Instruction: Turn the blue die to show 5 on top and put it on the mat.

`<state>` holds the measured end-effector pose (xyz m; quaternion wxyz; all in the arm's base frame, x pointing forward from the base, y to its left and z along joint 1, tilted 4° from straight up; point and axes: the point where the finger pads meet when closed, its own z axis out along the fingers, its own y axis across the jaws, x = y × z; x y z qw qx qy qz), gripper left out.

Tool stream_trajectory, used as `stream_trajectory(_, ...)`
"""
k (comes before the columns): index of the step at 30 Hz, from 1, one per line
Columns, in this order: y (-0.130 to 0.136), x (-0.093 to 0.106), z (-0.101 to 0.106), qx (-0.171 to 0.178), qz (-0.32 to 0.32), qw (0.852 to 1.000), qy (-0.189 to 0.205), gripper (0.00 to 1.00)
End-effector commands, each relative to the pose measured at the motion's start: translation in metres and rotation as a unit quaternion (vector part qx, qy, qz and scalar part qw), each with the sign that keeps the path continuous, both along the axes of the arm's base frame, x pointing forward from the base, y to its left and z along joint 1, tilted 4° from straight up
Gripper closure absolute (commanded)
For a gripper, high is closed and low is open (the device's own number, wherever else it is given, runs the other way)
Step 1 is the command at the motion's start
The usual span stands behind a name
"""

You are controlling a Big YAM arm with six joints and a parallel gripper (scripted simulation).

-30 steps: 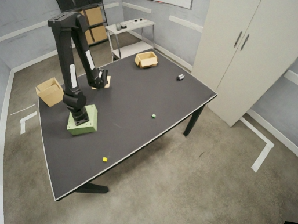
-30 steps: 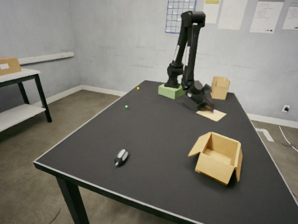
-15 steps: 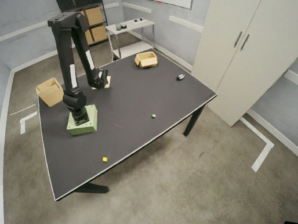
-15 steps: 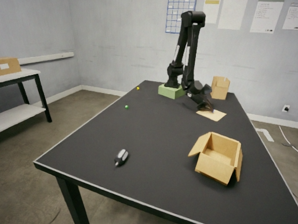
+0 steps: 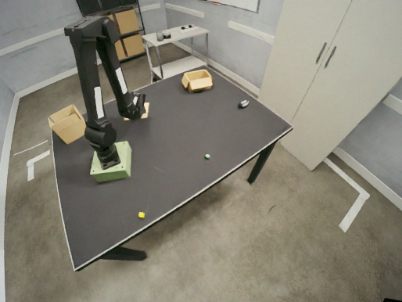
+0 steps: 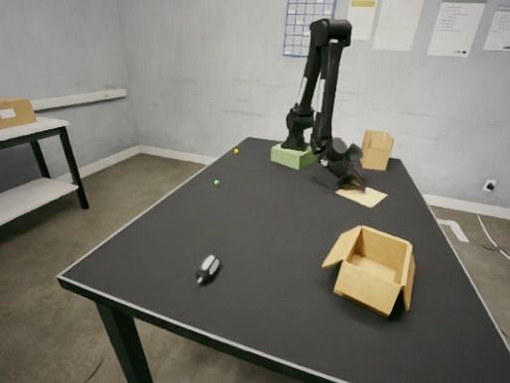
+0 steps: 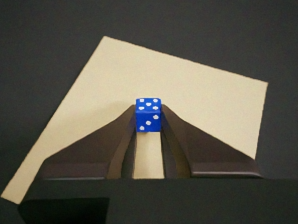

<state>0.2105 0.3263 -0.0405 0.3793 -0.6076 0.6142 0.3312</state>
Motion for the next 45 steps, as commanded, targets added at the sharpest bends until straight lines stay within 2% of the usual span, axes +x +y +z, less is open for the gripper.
stream_trajectory(1, 0.005, 0.009, 0.01, 0.017, -0.001, 1.0, -0.021, 0.89)
stream_trajectory(21, 0.002, 0.007, -0.004, 0.01, -0.001, 1.0, -0.013, 0.89)
stream_trajectory(45, 0.004, 0.009, -0.002, 0.013, -0.001, 1.0, -0.017, 0.89)
